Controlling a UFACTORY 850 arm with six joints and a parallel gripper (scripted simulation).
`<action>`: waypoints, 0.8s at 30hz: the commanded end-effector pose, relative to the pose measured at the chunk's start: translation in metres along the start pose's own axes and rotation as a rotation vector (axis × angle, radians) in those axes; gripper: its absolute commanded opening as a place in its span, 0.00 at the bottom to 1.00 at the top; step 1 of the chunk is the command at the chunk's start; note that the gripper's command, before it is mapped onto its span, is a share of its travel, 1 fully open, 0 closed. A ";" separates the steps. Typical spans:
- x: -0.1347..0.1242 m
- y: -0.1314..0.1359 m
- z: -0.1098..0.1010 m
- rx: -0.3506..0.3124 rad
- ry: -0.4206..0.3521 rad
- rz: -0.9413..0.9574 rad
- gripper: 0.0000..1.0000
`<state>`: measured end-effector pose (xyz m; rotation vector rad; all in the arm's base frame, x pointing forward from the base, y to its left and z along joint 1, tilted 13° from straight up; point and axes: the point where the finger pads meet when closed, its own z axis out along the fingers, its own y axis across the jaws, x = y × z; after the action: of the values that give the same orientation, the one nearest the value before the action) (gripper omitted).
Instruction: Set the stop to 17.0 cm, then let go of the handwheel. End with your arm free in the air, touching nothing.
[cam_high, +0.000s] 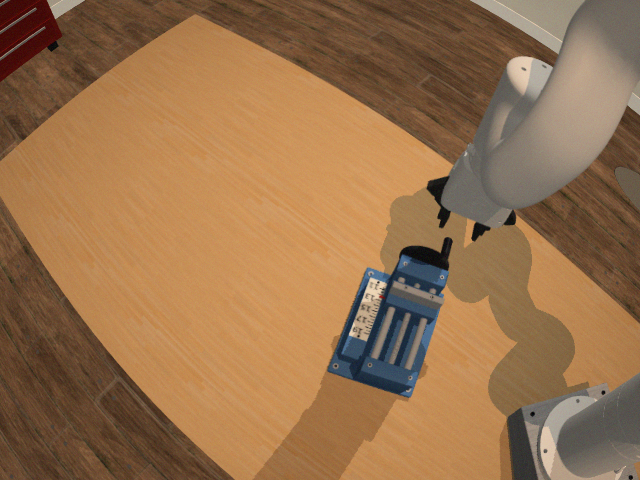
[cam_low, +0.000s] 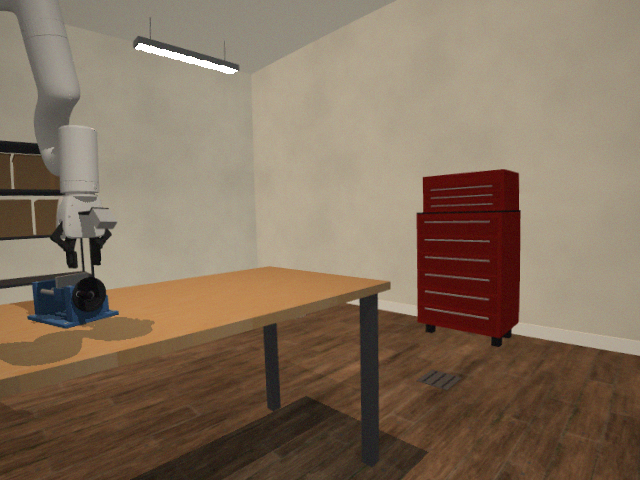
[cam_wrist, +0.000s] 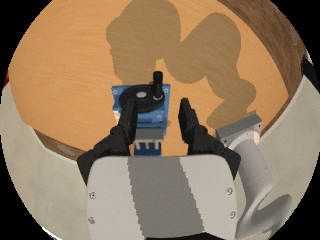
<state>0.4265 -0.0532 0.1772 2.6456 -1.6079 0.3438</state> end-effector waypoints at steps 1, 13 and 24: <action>0.003 0.002 -0.001 0.005 -0.002 -0.001 0.57; 0.003 0.001 0.015 0.005 -0.002 -0.001 0.57; 0.003 0.001 0.017 0.005 -0.002 -0.001 0.57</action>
<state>0.4287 -0.0583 0.1609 2.6517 -1.6079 0.3437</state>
